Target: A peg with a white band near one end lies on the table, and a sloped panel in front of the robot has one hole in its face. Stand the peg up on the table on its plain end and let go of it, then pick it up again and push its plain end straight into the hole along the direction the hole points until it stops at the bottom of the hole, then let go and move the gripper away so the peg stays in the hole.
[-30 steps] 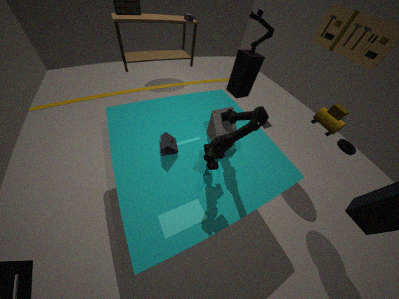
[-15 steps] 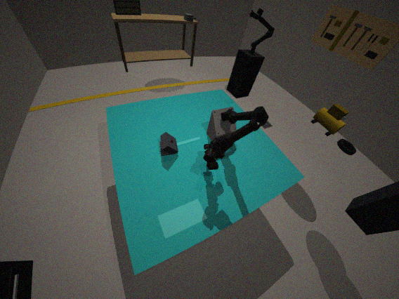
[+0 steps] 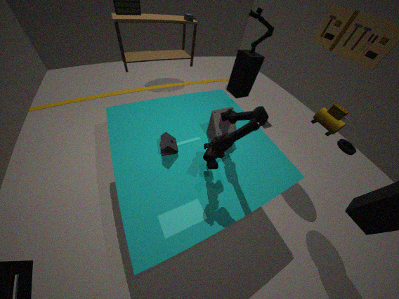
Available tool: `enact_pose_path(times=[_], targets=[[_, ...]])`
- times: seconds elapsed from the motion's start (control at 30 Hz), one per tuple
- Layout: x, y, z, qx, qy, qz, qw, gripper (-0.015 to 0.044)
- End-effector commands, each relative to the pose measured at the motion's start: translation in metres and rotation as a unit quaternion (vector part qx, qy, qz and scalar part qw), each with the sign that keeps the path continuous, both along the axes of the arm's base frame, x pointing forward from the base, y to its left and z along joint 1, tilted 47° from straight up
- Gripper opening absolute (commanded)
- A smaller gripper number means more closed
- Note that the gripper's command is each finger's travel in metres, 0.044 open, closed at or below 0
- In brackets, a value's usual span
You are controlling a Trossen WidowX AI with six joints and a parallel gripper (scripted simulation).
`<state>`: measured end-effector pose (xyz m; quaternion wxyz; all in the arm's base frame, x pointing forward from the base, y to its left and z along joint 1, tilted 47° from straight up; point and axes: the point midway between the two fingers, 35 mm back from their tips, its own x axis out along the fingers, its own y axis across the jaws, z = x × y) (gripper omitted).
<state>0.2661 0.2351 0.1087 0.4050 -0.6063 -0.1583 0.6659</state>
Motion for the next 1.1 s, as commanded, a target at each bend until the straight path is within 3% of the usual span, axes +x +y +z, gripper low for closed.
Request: enact_pose_path(times=[0.0, 0.5, 1.07], targets=[[0.001, -0.008, 0.009, 0.001, -0.004, 0.001, 1.000, 0.0000], [0.001, -0.059, 0.046, -0.002, 0.000, -0.001, 1.000, 0.0000], [0.015, -0.070, 0.028, -0.008, -0.036, -0.013, 0.999, 0.0000]])
